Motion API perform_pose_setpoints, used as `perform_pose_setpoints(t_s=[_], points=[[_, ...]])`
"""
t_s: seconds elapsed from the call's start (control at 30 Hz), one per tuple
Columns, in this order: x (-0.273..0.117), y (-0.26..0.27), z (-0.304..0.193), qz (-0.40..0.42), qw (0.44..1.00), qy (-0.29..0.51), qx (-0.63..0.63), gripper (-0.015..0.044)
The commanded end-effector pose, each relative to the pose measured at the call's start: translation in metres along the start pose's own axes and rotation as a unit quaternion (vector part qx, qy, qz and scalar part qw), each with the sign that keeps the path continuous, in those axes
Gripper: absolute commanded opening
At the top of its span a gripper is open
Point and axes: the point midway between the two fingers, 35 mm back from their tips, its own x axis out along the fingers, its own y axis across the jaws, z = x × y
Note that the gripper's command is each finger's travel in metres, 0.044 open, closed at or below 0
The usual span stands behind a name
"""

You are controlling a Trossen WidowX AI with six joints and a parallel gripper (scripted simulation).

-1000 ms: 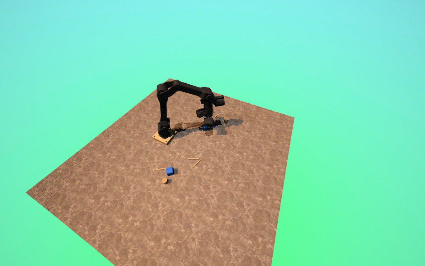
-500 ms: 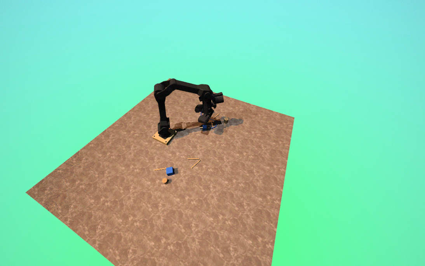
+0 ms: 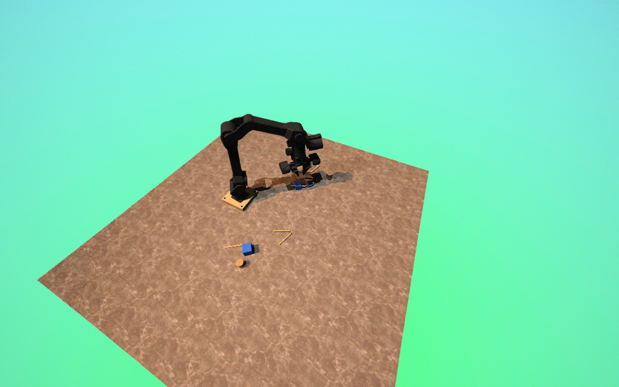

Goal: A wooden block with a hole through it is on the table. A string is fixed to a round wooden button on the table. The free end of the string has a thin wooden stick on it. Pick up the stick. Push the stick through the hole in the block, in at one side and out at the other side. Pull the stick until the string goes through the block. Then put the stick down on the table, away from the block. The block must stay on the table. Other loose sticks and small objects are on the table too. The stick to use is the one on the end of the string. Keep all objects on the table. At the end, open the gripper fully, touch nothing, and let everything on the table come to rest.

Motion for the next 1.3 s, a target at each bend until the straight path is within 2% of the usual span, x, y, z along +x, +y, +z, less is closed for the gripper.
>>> perform_pose_setpoints(t_s=[0.0,0.27,0.67,1.27], points=[[0.004,0.021,0.005,0.013,0.914,0.005,0.406,0.0122],[0.004,0.029,0.007,0.014,0.804,0.009,0.595,0.0122],[0.004,0.039,0.009,0.013,0.585,0.015,0.811,0.0122],[0.004,0.039,0.009,0.013,0.583,0.015,0.812,0.0122]])
